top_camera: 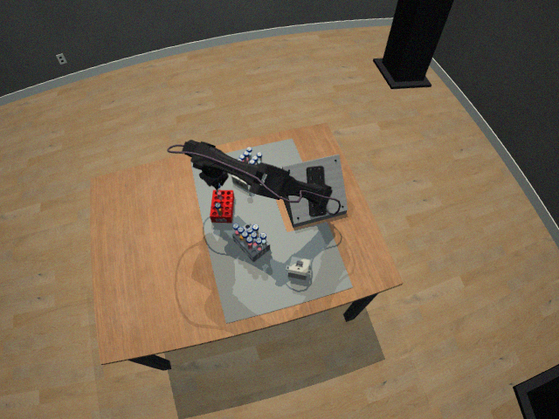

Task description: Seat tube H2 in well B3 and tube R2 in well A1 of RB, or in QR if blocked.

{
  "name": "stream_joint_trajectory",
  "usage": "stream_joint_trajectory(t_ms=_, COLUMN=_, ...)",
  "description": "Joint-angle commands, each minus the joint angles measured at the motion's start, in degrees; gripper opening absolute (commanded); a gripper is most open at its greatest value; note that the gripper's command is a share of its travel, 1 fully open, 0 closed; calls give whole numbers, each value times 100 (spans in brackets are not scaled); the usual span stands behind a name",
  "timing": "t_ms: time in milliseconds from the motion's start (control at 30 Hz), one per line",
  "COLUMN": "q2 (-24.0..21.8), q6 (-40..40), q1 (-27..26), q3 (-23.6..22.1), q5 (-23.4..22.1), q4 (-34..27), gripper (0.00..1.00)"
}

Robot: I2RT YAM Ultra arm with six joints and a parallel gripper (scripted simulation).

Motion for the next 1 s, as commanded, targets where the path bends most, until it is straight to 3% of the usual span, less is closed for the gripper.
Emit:
stream_joint_trajectory(t_ms=0, q2=-157, q6=49, q1=-17, q3=35, q5=-56, q4=104, gripper=0)
stream_joint_trajectory(t_ms=967, q2=-167, q6=119, q1=33, q3=-290, q5=-76, q4=326, gripper=0)
